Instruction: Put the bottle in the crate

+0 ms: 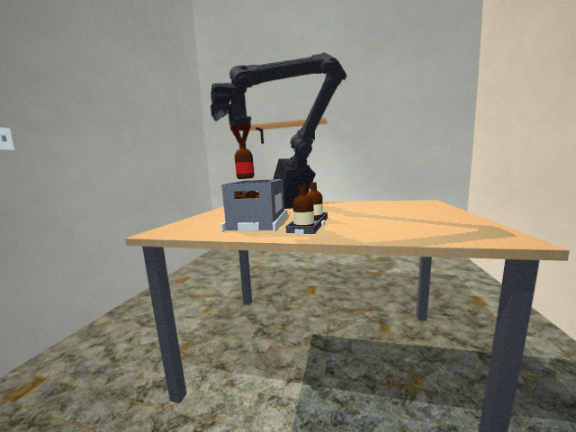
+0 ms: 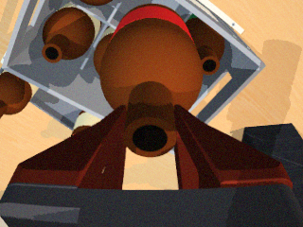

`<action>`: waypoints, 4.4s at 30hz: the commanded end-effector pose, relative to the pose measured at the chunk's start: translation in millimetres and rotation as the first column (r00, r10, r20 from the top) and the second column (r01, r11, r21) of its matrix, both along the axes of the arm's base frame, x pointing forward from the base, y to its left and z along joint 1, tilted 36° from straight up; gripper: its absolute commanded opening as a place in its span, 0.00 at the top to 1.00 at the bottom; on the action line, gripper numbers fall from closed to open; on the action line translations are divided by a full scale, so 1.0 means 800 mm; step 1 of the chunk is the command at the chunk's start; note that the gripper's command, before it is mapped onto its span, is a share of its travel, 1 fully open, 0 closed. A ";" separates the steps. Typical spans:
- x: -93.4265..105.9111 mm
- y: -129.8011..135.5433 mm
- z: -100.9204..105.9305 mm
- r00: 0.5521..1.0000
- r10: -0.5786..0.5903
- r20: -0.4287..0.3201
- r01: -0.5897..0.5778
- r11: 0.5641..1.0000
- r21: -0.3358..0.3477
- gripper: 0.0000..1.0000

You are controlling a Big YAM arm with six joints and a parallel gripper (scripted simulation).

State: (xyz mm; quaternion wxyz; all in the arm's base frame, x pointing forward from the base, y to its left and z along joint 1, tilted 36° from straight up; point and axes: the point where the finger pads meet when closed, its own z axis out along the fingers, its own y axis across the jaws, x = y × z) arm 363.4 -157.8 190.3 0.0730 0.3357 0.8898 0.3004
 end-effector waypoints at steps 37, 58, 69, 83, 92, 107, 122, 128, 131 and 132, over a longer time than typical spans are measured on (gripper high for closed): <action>0.016 0.003 -0.012 1.000 -0.003 0.019 0.004 1.000 -0.012 1.00; 0.023 0.012 -0.028 1.000 -0.009 0.027 0.010 1.000 -0.020 1.00; 0.026 0.012 -0.031 1.000 -0.009 0.027 0.010 1.000 -0.021 1.00; 0.026 0.011 -0.031 1.000 -0.012 0.027 0.012 1.000 -0.021 1.00; 0.026 0.011 -0.031 1.000 -0.012 0.027 0.012 1.000 -0.021 1.00; 0.026 0.011 -0.031 1.000 -0.012 0.027 0.012 1.000 -0.021 1.00; 0.022 0.019 -0.027 0.999 -0.006 0.039 0.008 1.000 -0.029 1.00; 0.022 0.025 -0.031 0.999 -0.003 0.040 0.004 1.000 -0.028 1.00; 0.021 0.022 -0.031 0.999 -0.011 0.043 0.012 0.999 -0.030 1.00; 0.021 0.022 -0.031 0.999 -0.011 0.043 0.012 0.999 -0.030 1.00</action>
